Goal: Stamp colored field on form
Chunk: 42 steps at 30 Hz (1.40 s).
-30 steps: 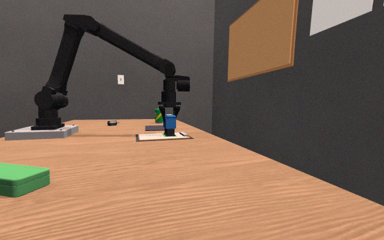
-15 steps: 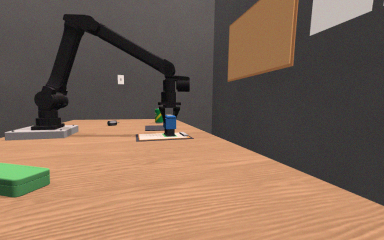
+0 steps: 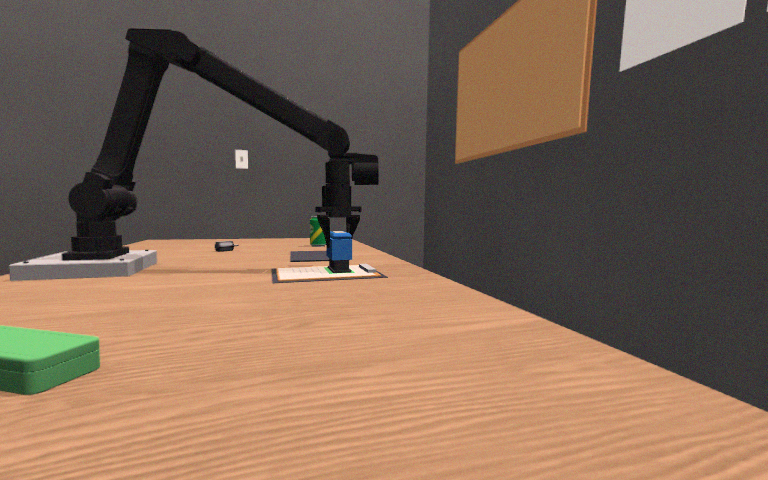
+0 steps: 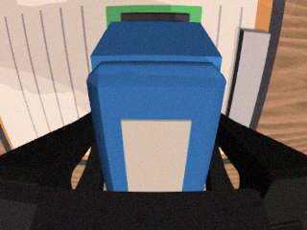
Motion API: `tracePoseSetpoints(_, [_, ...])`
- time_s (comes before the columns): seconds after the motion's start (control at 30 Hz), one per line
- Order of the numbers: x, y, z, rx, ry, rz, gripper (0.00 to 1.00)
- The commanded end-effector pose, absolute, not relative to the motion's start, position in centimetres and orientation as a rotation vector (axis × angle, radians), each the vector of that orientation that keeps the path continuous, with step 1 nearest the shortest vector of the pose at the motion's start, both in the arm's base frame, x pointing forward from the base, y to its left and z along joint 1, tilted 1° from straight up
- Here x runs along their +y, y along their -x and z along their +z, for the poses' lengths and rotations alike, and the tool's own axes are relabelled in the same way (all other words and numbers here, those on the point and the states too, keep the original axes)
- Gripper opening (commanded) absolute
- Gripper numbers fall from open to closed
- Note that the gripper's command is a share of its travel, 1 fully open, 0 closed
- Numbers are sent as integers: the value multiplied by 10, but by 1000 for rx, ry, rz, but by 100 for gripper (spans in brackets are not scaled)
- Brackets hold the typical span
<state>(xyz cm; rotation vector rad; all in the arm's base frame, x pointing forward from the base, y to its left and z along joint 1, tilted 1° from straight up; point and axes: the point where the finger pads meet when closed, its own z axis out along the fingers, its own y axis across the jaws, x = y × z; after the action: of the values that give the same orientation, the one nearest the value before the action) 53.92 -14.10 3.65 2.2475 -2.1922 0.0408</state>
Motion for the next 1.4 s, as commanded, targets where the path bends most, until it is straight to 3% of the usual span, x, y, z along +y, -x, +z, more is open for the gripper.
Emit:
tracePoseSetpoints(0.0, [-148, -539, 8, -2183, -2242, 16, 29])
tracePoseSetpoints(1.37, [-148, -538, -2, -2185, -2241, 16, 29])
